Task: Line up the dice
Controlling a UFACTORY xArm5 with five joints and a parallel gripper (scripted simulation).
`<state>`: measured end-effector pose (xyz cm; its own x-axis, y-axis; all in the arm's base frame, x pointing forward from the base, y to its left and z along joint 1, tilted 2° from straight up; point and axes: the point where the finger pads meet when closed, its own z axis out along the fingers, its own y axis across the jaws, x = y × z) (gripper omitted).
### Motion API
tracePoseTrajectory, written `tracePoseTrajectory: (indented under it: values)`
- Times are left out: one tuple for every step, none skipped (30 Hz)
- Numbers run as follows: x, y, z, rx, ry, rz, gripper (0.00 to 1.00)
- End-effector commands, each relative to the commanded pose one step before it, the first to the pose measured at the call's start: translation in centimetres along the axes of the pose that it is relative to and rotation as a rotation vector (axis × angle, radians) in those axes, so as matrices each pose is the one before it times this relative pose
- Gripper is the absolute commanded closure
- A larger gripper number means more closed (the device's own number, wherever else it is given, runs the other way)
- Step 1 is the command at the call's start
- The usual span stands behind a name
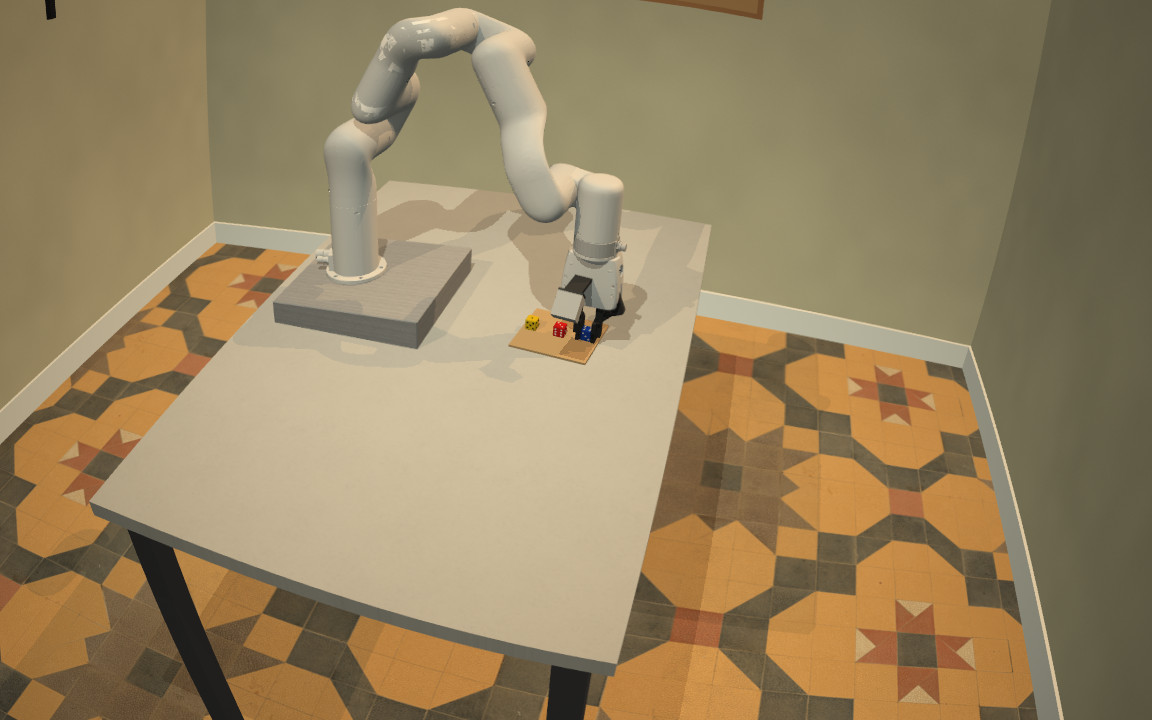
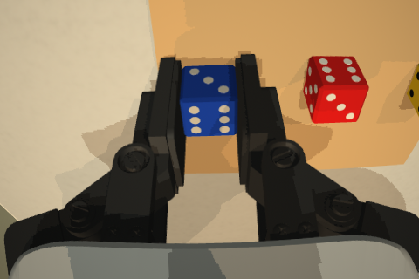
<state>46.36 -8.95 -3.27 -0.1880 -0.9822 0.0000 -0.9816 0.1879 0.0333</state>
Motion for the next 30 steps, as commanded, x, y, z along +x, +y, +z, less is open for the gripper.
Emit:
tracePoseTrajectory:
  values:
    - [0.001, -0.145, -0.123, 0.00379, -0.00001, -0.00001, 0.85]
    - [0.0, 0.0, 0.01, 0.0, 0.0, -0.00001, 0.85]
    - [0.001, 0.0, 0.013, 0.0, 0.0, -0.00002, 0.85]
    - [0.001, 0.0, 0.016, 0.0, 0.0, -0.00002, 0.85]
    - [0.001, 0.0, 0.019, 0.0, 0.0, -0.00002, 0.85]
    - [0.001, 0.0, 0.022, 0.0, 0.0, -0.00003, 0.85]
    - [0.001, 0.0, 0.024, 0.0, 0.0, -0.00003, 0.85]
    - [0.0, 0.0, 0.0, 0.0, 0.0, 0.0, 0.85]
    - [0.0, 0.0, 0.0, 0.0, 0.0, 0.0, 0.85]
    - [0.001, 0.0, 0.025, 0.0, 0.0, -0.00003, 0.85]
    - [0.001, 0.0, 0.026, 0.0, 0.0, -0.00003, 0.85]
    - [0.001, 0.0, 0.026, 0.0, 0.0, -0.00003, 0.85]
    - [0.001, 0.0, 0.025, 0.0, 0.0, -0.00003, 0.85]
    - [0.001, 0.0, 0.024, 0.0, 0.0, -0.00003, 0.85]
    - [0.001, 0.0, 0.022, 0.0, 0.0, -0.00003, 0.85]
    - [0.001, 0.0, 0.019, 0.0, 0.0, -0.00002, 0.85]
    - [0.001, 0.0, 0.016, 0.0, 0.0, -0.00002, 0.85]
    - [0.001, 0.0, 0.013, 0.0, 0.0, -0.00002, 0.85]
    - [0.0, 0.0, 0.01, 0.0, 0.0, -0.00001, 0.85]
    - [0.0, 0.0, 0.006, 0.0, 0.0, -0.00001, 0.85]
    - [0.0, 0.0, 0.004, 0.0, 0.0, 0.0, 0.85]
    - [0.0, 0.0, 0.001, 0.0, 0.0, 0.0, 0.85]
    - [0.0, 0.0, 0.0, 0.0, 0.0, 0.0, 0.85]
    - [0.0, 0.0, 0.0, 0.0, 0.0, 0.0, 0.85]
    - [0.0, 0.0, 0.0, 0.0, 0.0, 0.0, 0.85]
    - [0.0, 0.0, 0.0, 0.0, 0.0, 0.0, 0.85]
    - [0.0, 0.0, 0.0, 0.0, 0.0, 0.0, 0.85]
    - [0.0, 0.0, 0.0, 0.0, 0.0, 0.0, 0.85]
    - [0.0, 0.0, 0.0, 0.0, 0.0, 0.0, 0.85]
    - [0.0, 0.0, 0.0, 0.0, 0.0, 0.0, 0.85]
